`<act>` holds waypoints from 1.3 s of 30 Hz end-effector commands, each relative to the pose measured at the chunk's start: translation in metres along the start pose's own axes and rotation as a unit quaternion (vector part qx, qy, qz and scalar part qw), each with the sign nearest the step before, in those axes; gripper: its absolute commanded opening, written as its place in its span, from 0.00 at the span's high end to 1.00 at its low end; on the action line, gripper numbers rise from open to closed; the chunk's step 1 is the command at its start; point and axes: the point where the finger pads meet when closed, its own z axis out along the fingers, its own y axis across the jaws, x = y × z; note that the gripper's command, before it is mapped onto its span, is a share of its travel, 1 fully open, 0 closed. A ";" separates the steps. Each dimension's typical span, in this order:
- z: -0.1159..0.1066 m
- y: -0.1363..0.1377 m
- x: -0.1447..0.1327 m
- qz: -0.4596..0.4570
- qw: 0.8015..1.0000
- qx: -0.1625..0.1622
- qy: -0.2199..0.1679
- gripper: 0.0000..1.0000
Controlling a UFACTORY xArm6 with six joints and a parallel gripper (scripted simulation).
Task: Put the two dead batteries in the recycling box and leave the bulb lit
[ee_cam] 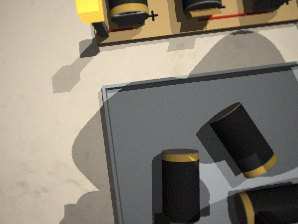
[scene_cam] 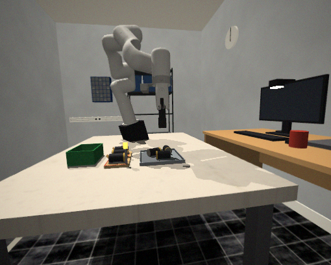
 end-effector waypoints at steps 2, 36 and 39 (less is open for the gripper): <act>-0.002 -0.002 -0.001 -0.002 1.000 0.002 -0.001 0.49; 0.076 -0.002 -0.001 -0.002 1.000 0.002 -0.001 0.49; 0.076 -0.003 -0.001 -0.002 1.000 0.002 -0.001 0.49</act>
